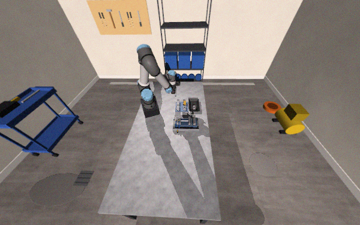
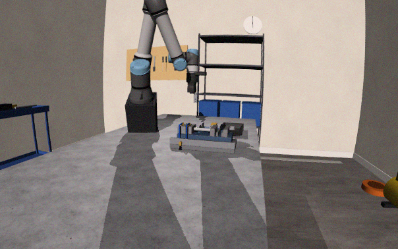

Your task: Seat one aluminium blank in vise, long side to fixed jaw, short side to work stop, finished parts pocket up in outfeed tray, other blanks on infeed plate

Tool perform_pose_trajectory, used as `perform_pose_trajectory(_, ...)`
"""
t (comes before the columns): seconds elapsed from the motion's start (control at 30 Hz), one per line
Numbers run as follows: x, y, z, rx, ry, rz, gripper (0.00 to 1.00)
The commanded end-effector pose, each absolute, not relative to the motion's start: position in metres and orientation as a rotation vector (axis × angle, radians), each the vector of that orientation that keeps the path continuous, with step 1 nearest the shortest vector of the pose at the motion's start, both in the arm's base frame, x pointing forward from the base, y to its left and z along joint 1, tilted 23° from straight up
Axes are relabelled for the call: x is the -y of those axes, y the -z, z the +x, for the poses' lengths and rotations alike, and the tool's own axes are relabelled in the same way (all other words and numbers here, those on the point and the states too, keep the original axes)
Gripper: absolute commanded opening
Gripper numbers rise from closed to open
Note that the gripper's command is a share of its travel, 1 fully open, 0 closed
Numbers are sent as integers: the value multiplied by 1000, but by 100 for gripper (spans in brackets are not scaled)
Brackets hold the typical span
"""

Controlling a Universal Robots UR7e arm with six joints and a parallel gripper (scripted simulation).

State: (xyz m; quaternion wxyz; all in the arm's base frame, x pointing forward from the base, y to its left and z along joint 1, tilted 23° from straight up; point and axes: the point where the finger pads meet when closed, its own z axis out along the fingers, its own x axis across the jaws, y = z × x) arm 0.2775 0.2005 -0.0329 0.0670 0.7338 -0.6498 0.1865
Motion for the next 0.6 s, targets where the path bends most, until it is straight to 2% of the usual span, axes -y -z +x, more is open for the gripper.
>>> perform_pose_trajectory(0.0, -201, 31, 277, 1959, -562, 2211, 0)
perform_pose_trajectory(0.17, -202, 31, 280, 1959, -562, 2212, 0)
perform_pose_trajectory(0.27, -206, 29, 295, 1959, -561, 2212, 0)
perform_pose_trajectory(0.57, -223, 14, 398, 1959, -561, 2212, 0)
